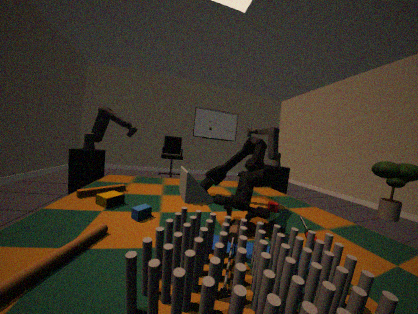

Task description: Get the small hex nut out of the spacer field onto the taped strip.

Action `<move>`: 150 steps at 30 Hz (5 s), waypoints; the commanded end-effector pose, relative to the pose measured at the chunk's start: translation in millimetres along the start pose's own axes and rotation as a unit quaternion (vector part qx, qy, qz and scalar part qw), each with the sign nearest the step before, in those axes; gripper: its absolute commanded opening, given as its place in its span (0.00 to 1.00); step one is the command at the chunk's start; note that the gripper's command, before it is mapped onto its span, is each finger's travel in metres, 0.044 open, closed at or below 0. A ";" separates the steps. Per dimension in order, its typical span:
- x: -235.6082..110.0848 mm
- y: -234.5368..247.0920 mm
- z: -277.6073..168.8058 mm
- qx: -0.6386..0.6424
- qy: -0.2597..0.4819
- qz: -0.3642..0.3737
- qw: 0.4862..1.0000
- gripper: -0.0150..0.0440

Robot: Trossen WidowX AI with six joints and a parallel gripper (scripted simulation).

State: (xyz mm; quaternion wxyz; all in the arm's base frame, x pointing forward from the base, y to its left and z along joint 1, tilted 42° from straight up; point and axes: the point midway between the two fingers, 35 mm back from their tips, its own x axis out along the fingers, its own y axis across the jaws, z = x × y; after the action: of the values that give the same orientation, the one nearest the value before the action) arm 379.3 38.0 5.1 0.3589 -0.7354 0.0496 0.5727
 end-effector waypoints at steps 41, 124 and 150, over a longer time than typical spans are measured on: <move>-14.3 -1.1 25.3 0.003 0.001 -0.001 1.000 0.25; -38.2 -1.0 69.7 0.005 -0.001 -0.001 1.000 0.25; -45.6 -1.1 83.0 0.005 -0.001 -0.001 1.000 0.25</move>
State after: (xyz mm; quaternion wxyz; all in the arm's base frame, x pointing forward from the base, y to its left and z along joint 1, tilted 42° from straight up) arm 299.5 71.4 37.2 0.3614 -0.7337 0.0488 0.5734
